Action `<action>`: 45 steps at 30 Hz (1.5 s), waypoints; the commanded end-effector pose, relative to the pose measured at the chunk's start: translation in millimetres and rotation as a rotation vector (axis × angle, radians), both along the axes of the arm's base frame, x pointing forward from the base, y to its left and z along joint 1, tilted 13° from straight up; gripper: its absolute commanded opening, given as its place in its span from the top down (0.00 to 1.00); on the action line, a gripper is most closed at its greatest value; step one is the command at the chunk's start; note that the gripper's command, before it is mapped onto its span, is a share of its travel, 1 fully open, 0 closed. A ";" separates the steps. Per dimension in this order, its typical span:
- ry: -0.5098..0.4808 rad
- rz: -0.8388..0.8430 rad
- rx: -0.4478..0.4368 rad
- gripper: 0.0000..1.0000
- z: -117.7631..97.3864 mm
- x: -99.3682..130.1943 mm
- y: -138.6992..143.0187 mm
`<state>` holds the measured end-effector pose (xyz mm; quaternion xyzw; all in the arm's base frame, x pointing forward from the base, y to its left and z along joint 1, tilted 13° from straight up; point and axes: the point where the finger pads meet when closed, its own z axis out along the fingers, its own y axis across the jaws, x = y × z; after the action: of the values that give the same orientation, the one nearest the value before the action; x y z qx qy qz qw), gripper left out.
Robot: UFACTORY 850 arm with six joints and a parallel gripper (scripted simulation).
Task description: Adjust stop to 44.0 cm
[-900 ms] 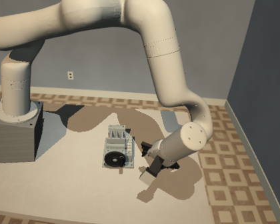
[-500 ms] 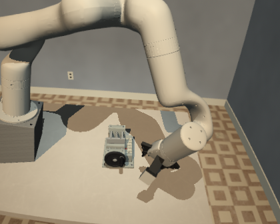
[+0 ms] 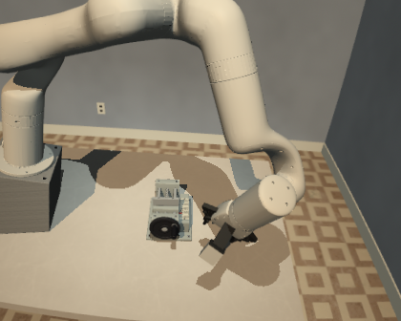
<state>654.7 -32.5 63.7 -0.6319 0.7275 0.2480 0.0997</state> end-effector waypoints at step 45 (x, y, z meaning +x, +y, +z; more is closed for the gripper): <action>-0.038 0.011 -0.001 0.00 151.3 -34.3 -10.2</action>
<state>620.3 -46.5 218.8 -0.6330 0.7268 0.2467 0.1010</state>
